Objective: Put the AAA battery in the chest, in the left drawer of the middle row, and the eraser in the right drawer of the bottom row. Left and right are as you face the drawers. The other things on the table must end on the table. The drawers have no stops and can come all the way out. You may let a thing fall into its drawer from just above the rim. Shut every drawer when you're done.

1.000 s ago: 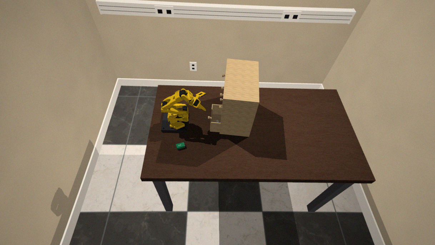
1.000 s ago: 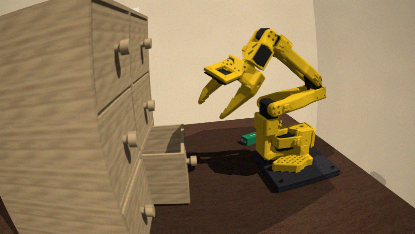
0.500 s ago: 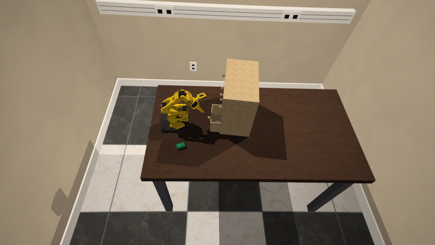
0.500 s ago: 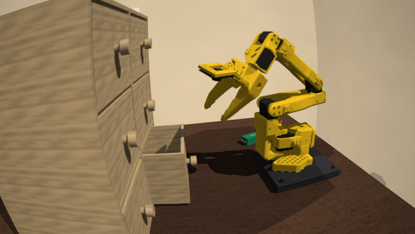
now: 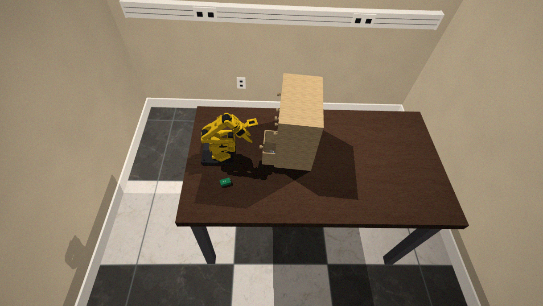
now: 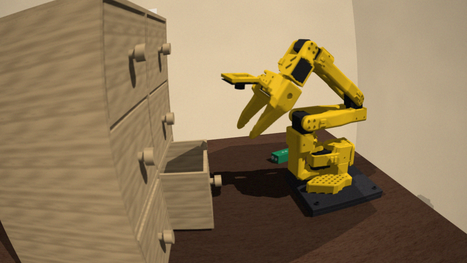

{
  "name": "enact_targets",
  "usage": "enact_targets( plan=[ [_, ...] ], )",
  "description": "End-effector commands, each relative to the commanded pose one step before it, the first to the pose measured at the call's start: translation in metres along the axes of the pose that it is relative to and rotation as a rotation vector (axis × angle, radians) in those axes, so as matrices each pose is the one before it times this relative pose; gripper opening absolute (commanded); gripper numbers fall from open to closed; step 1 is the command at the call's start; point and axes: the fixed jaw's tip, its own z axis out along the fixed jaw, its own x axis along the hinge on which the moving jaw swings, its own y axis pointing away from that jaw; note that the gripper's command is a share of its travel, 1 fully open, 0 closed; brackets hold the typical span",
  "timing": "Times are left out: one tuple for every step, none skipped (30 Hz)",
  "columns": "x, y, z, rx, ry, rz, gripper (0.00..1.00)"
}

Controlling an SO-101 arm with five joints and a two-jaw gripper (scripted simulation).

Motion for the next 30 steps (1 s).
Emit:
enact_targets(
  plan=[
    [0.002557, 0.00216, 0.001451, -0.00964, 0.00157, 0.08336, 0.24],
    [0.000166, 0.00013, 0.000208, -0.00054, -0.00110, 0.02366, 0.24],
    [0.000169, 0.00012, 0.000211, -0.00057, -0.00107, 0.02366, 0.24],
    [0.000168, 0.00012, 0.000213, -0.00060, -0.00107, 0.02366, 0.24],
    [0.000171, 0.00011, 0.000216, -0.00062, -0.00105, 0.02366, 0.24],
    [0.000094, 0.00006, 0.000120, -0.00036, -0.00058, 0.01313, 0.23],
    [0.000001, 0.00000, 0.000000, 0.00000, 0.00001, 0.00000, 0.23],
    [-0.000001, 0.00000, 0.000000, 0.00000, -0.00001, 0.00000, 0.23],
    [0.000001, 0.00000, 0.000000, 0.00000, 0.00001, 0.00000, 0.23],
    [-0.000001, 0.00000, 0.000000, 0.00000, -0.00001, 0.00000, 0.23],
    [0.000001, 0.00000, 0.000000, 0.00000, 0.00001, 0.00000, 0.23],
    [0.000000, 0.00000, 0.000000, 0.00000, 0.00000, 0.00000, 0.23],
    [0.000000, 0.00000, 0.000000, 0.00000, 0.00000, 0.00000, 0.23],
    [-0.000001, 0.00000, 0.000000, 0.00000, -0.00001, 0.00000, 0.23],
    [0.000001, 0.00000, 0.000000, 0.00000, 0.00001, 0.00000, 0.23],
    [-0.000001, 0.00000, 0.000000, 0.00000, -0.00001, 0.00000, 0.23],
    [0.000001, 0.00000, 0.000000, 0.00000, 0.00001, 0.00000, 0.23],
    [-0.000001, 0.00000, 0.000000, 0.00000, -0.00001, 0.00000, 0.23],
    [0.000001, 0.00000, 0.000000, 0.00000, 0.00001, 0.00000, 0.23],
    [-0.000001, 0.00000, 0.000000, 0.00000, -0.00001, 0.00000, 0.23],
    [0.000001, 0.00000, 0.000000, 0.00000, 0.00001, 0.00000, 0.23],
    [-0.000001, 0.00000, 0.000000, 0.00000, -0.00001, 0.00000, 0.23],
    [0.000001, 0.00000, 0.000000, 0.00000, 0.00001, 0.00000, 0.23],
    [-0.000001, 0.00000, 0.000000, 0.00000, -0.00001, 0.00000, 0.22],
    [0.000001, 0.00000, 0.000000, 0.00000, 0.00001, 0.00000, 0.22],
    [-0.000001, 0.00000, 0.000000, 0.00000, -0.00001, 0.00000, 0.22],
    [0.000001, 0.00000, 0.000000, 0.00000, 0.00001, 0.00000, 0.22],
    [-0.000001, 0.00000, 0.000000, 0.00000, -0.00001, 0.00000, 0.22],
    [0.000000, 0.00000, 0.000000, 0.00000, 0.00000, 0.00000, 0.22],
    [0.000000, 0.00000, 0.000000, 0.00000, 0.00000, 0.00000, 0.22]
  ],
)
